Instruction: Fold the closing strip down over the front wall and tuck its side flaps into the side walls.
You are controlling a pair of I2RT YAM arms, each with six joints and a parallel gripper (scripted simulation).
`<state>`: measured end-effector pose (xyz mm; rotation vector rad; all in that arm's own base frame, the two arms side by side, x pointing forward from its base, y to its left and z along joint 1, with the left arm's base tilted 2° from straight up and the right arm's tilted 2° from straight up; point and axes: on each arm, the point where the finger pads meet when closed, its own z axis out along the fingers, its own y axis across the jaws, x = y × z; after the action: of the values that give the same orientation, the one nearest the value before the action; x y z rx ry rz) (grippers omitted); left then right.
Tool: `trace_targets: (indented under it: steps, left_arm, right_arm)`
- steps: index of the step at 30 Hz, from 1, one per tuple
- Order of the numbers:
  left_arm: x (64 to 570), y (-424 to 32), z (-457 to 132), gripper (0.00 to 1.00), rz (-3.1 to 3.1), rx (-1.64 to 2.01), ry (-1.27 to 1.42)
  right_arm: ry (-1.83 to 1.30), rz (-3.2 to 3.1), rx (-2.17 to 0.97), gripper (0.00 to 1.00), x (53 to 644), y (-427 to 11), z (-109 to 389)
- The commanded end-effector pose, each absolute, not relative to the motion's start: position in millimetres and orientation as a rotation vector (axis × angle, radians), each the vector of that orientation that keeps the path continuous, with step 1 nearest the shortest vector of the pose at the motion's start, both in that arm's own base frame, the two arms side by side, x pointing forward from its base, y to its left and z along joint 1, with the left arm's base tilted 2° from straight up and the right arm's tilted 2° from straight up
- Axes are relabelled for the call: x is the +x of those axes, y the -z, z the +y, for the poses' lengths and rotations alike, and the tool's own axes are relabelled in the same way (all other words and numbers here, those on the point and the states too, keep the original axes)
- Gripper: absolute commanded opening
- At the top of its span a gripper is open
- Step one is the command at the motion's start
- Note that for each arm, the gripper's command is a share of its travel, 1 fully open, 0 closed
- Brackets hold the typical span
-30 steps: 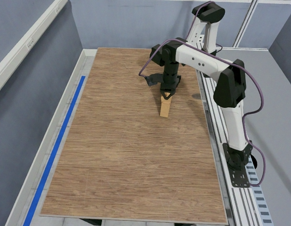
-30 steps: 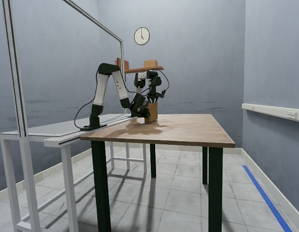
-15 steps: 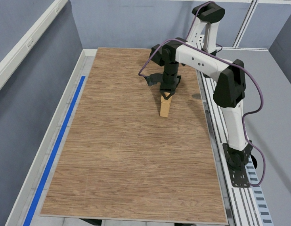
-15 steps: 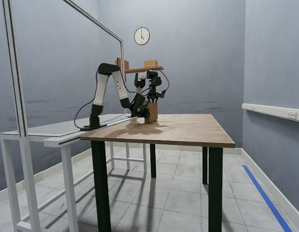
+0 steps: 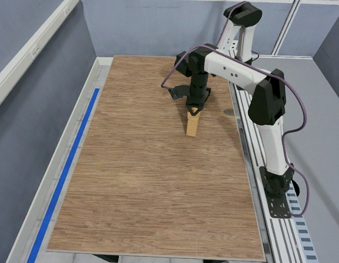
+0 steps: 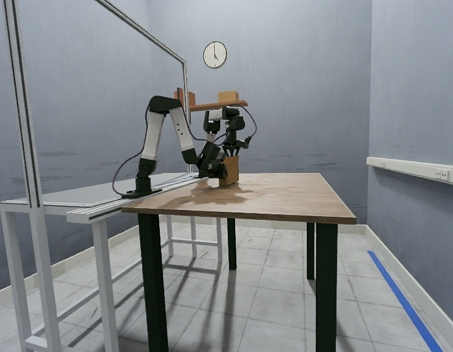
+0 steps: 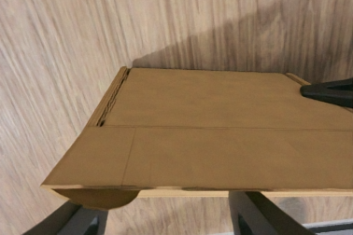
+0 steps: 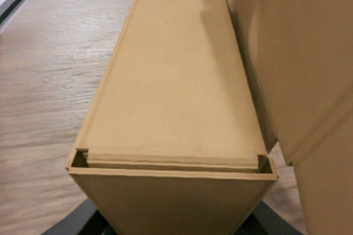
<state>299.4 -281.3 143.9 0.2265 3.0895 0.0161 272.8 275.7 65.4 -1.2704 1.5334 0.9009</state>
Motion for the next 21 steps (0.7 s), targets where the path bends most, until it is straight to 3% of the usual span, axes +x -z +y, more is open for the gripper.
trace_targets:
  steps: [1, 21]
  left_arm:
    - [299.6, -138.7, -292.3, 0.54, 3.093, 0.271, -0.002]
    - [300.0, -137.2, -291.1, 0.54, 3.096, 0.283, -0.009]
  right_arm:
    - [-0.898, 1.514, -1.274, 0.45, 273.9, -70.1, 277.5]
    - [-0.898, 1.514, -1.274, 0.45, 273.9, -70.1, 277.5]
